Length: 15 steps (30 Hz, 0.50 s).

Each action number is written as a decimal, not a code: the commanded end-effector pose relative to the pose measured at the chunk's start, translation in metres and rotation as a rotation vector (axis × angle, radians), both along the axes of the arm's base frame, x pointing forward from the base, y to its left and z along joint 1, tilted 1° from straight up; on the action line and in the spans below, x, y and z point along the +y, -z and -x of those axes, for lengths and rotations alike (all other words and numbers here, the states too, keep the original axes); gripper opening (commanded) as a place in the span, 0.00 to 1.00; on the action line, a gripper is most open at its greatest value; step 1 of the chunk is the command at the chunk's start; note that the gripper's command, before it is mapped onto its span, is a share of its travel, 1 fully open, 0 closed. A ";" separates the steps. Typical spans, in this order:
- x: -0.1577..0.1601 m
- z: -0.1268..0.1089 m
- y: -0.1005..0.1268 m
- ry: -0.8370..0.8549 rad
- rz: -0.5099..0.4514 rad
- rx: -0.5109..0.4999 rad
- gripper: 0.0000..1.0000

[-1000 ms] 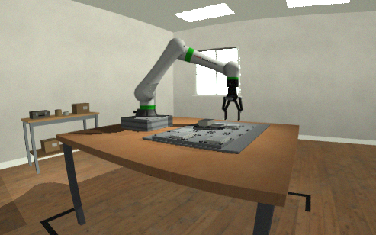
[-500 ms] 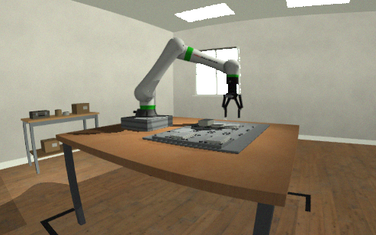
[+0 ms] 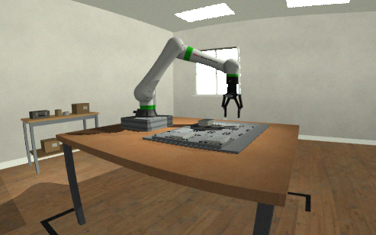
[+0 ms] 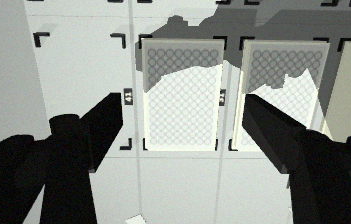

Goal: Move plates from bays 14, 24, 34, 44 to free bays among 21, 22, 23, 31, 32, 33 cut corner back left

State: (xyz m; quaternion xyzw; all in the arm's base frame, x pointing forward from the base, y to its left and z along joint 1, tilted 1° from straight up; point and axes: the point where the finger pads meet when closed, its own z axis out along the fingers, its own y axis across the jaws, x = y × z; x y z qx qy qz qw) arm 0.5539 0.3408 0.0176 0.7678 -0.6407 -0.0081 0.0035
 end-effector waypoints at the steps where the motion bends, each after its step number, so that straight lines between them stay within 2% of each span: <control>1: -0.009 -0.005 -0.001 -0.001 -0.001 -0.002 0.70; 15: -0.057 -0.025 -0.001 -0.001 -0.001 -0.002 0.70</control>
